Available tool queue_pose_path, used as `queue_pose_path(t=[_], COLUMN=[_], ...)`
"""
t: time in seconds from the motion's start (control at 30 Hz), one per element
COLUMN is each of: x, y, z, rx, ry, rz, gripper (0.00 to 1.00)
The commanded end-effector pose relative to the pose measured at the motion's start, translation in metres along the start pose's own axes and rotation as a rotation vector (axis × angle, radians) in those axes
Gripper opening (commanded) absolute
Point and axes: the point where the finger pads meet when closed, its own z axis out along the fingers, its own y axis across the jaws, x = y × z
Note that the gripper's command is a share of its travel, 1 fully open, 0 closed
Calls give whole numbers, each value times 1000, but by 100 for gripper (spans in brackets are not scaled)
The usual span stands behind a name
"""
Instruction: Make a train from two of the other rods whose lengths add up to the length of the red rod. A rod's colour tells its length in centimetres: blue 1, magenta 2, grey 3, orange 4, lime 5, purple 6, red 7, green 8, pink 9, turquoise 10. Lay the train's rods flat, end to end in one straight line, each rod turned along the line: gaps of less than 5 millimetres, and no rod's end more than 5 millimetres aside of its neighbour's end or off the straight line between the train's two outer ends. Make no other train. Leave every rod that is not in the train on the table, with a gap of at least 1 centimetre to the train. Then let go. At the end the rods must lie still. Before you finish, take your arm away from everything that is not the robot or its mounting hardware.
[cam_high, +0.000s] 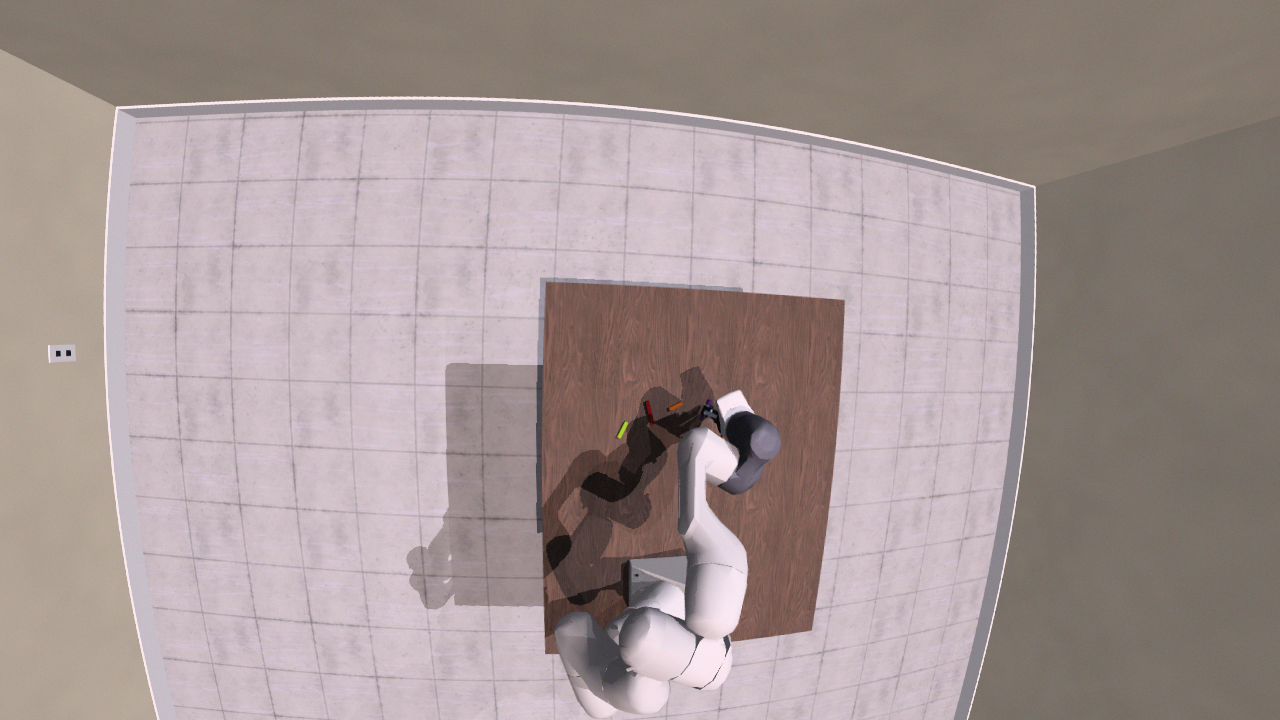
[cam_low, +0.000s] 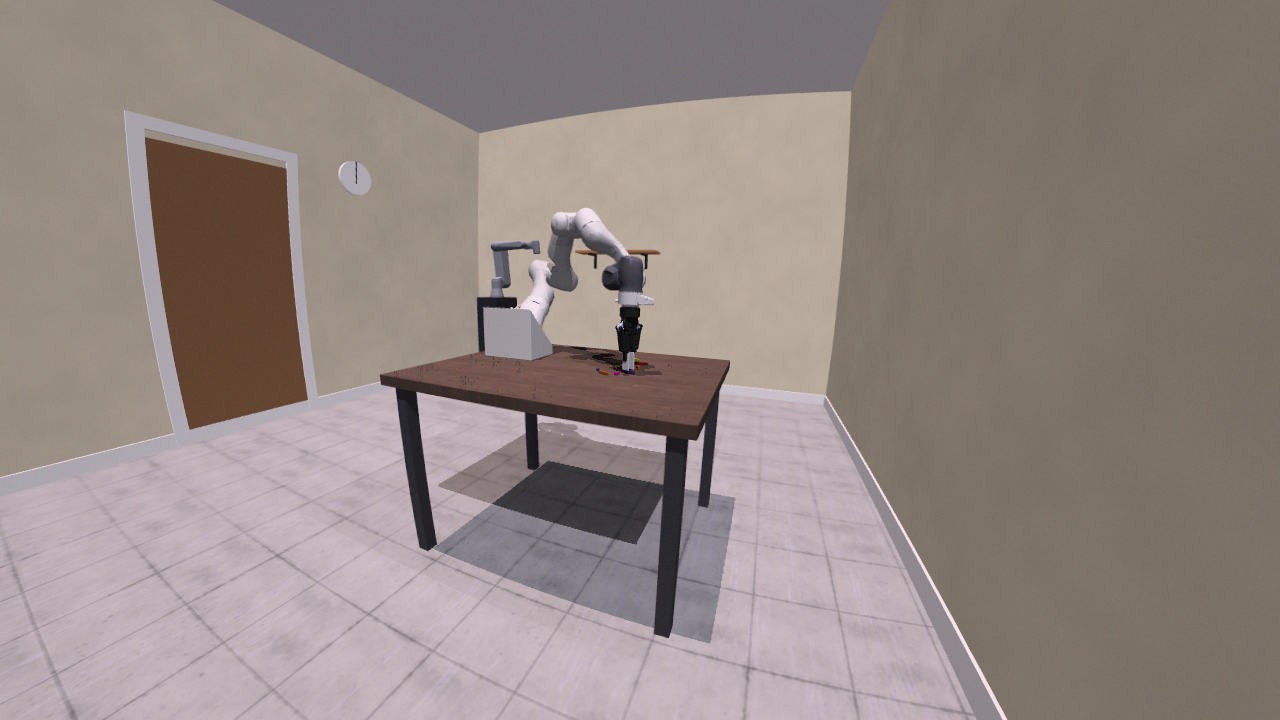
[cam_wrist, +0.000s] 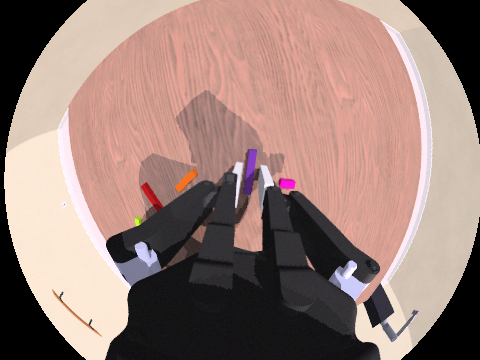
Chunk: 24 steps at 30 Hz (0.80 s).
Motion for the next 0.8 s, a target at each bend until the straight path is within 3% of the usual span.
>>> queue_pose_path(t=[0.0, 0.77], x=[0, 0], y=[0, 0], z=[5, 14], rx=[-2, -2], ry=[2, 2], rz=[-4, -4], gripper=[15, 15])
